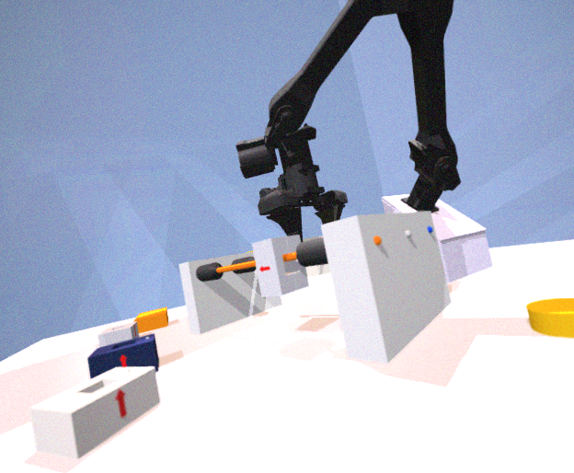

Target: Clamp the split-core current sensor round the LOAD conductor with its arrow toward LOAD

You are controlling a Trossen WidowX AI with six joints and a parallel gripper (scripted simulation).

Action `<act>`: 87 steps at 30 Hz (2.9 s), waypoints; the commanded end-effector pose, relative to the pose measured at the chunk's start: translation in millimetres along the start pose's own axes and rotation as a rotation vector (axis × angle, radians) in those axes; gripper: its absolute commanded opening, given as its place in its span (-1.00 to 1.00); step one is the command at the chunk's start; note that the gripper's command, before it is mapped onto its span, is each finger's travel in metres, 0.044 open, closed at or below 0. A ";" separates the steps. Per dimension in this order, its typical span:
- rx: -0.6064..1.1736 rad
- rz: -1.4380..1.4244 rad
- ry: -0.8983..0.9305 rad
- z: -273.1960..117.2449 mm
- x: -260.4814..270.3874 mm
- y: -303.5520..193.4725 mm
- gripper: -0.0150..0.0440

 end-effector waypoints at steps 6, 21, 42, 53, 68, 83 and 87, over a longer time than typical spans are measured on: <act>-0.010 -0.013 0.028 -72.7 -2.1 -0.7 1.00; -0.010 -0.013 0.028 -72.7 -2.1 -0.7 1.00; -0.010 -0.013 0.028 -72.7 -2.1 -0.7 1.00; -0.010 -0.013 0.028 -72.7 -2.1 -0.7 1.00; -0.010 -0.013 0.028 -72.7 -2.1 -0.7 1.00; -0.010 -0.013 0.028 -72.7 -2.1 -0.7 1.00; -0.010 -0.013 0.028 -72.7 -2.1 -0.7 1.00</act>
Point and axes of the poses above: the point midway between the two fingers, 35 mm back from their tips, its own z axis out along the fingers, its own x axis across the jaws, y = z × x, the point moved 3 cm from there along -z, back along the fingers, and after that the axes turned 15 degrees about z, right-handed, at the moved point
